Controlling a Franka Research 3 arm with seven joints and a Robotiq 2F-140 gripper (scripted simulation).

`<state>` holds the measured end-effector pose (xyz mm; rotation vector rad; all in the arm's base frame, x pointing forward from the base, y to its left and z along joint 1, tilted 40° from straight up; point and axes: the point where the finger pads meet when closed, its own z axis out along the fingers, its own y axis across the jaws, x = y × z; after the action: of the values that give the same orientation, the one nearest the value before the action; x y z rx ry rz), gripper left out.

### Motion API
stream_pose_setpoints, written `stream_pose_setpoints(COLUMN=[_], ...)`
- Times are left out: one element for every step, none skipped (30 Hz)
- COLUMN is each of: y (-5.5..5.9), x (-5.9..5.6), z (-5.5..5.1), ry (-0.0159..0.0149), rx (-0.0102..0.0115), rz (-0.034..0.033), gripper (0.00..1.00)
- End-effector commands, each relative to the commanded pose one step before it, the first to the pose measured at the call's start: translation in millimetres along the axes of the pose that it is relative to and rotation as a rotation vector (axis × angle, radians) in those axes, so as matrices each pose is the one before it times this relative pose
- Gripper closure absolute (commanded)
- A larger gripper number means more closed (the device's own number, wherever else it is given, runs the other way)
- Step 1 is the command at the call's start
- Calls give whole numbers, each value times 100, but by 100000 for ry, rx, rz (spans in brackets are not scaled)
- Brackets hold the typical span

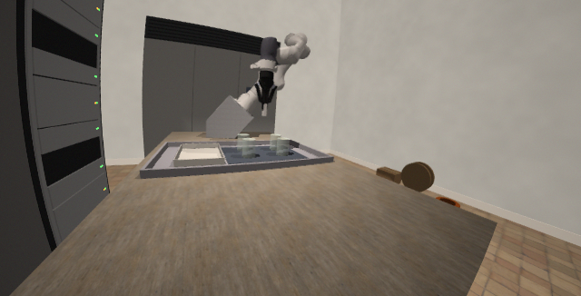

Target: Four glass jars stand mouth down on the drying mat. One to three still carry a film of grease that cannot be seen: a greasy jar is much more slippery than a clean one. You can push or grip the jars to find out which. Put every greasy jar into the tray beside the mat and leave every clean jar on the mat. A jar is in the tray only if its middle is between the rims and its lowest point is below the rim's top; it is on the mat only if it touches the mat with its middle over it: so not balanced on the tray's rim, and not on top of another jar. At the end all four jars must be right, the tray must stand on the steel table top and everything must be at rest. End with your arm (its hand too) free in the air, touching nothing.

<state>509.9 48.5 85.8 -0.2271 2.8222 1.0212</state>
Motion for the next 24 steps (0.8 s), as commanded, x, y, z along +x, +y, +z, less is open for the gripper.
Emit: stream_pose_setpoints(y=[-110, 0, 0, 0, 0, 0, 0, 0, 0, 0, 0, -766, -766, -766, -766, 0, 0, -766, -766, -766, -766, -766, -766, -766], x=[-63, 0, 0, 0, 0, 0, 0, 0, 0, 0, 0, 21, 21, 21, 21, 0, 0, 21, 21, 21, 21, 21, 21, 21], z=[-91, 0, 0, 769, 769, 769, 769, 769, 769, 769, 0, 0, 0, 0, 0, 0, 0, 0, 0, 0, 0, 0, 0, 0], ry=[-386, 0, 0, 0, 0, 0, 0, 0, 0, 0, 0, 0, 0, 0, 0, 0, 0, 0, 0, 0, 0, 0, 0, 0], rx=[320, 0, 0, 0, 0, 0, 0, 0, 0, 0, 0, 0, 0, 0, 0, 0, 0, 0, 0, 0, 0, 0, 0, 0], rz=[1018, 0, 0, 0, 0, 0, 0, 0, 0, 0, 0, 0, 0, 0, 0, 0, 0, 0, 0, 0, 0, 0, 0, 0], gripper=[100, 100, 100, 100, 100, 100, 100, 100, 100, 100, 100, 100, 100, 100, 100, 100, 100, 100, 100, 100, 100, 100, 100, 100])
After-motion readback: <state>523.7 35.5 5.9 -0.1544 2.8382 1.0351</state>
